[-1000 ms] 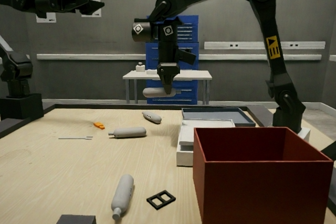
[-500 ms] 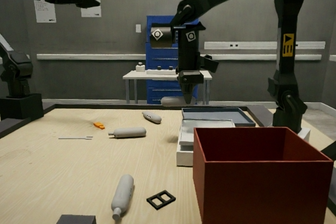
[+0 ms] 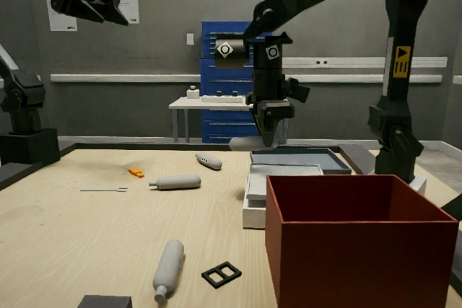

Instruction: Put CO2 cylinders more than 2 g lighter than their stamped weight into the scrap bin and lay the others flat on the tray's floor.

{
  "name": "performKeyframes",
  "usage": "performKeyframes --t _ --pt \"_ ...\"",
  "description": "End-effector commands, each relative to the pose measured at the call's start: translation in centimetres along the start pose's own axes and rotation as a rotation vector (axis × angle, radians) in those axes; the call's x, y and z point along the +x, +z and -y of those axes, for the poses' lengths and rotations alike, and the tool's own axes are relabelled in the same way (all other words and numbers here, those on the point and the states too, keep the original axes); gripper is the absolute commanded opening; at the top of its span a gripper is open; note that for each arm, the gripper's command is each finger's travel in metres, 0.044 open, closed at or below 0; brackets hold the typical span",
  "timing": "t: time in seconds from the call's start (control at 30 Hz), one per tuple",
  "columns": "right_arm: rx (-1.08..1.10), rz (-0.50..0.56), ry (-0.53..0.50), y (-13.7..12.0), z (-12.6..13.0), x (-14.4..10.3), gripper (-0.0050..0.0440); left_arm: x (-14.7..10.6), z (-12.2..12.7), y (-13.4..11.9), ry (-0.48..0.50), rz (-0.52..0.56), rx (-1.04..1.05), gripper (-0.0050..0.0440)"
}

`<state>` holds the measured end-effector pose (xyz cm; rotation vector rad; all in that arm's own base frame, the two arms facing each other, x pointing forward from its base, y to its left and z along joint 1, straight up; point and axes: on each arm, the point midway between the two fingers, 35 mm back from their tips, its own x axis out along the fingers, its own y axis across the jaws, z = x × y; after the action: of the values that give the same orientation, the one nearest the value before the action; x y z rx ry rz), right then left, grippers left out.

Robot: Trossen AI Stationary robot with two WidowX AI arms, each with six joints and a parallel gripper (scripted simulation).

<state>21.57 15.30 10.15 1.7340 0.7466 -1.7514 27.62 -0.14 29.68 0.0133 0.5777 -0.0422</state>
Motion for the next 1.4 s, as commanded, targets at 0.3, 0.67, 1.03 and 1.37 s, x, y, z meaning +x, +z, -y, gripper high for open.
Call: performKeyframes --t 0.3,0.67,1.03,1.37 --pt "-0.08 -0.03 0.007 0.5 0.7 -0.7 -0.005 7.8 1.8 4.0 -0.028 0.028 0.017 0.044" --pt "-0.084 -0.025 0.003 4.7 5.4 -0.4 -0.005 17.8 5.2 5.0 -0.062 0.051 0.035 0.044" --pt "-0.084 -0.019 0.004 4.8 5.6 0.7 -0.005 18.9 5.5 4.5 -0.065 0.04 0.038 0.044" --pt "-0.084 -0.028 0.004 4.5 5.6 1.1 -0.005 18.5 5.5 4.6 -0.066 0.045 0.039 0.044"
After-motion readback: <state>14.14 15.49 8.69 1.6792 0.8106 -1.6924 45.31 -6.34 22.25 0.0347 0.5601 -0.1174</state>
